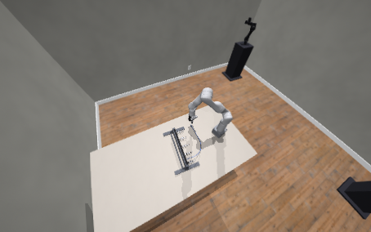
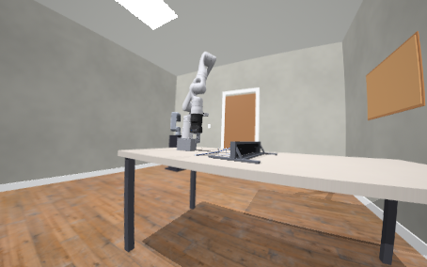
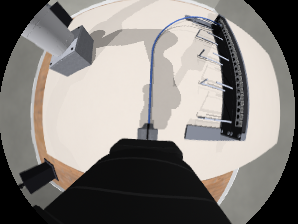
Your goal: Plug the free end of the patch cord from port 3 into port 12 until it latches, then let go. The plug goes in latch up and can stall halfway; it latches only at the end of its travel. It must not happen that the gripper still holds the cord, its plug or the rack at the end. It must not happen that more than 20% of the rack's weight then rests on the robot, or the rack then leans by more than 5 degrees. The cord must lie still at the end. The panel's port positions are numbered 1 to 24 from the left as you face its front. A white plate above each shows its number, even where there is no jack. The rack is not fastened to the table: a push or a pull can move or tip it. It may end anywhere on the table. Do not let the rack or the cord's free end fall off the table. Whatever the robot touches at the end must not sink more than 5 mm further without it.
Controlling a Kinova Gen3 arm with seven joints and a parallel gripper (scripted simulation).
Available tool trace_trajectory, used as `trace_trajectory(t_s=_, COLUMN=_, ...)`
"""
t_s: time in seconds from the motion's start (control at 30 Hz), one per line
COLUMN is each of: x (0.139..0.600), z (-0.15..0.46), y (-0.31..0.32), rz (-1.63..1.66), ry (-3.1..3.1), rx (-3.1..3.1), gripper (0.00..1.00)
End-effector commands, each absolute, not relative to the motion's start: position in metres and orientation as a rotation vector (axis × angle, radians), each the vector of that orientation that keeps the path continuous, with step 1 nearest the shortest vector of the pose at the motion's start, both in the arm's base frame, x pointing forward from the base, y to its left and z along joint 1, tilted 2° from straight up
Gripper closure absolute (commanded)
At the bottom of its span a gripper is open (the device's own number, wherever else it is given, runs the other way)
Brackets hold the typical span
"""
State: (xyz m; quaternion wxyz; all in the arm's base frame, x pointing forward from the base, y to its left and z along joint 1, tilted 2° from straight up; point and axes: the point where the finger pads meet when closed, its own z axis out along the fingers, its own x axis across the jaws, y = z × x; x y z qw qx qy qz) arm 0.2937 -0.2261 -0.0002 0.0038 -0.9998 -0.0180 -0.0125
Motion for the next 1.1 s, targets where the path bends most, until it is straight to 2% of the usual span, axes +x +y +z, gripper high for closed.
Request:
trace_trajectory(t_s=0.0, x=0.2941, z=0.0004, y=-0.2264, rz=-0.041, ry=-0.056, rx=-3.134, gripper=1.0)
trace_trajectory(t_s=1.07, x=0.3039, z=0.0031, y=-0.2181, rz=-0.046, ry=-0.147, rx=-3.159, gripper=1.0)
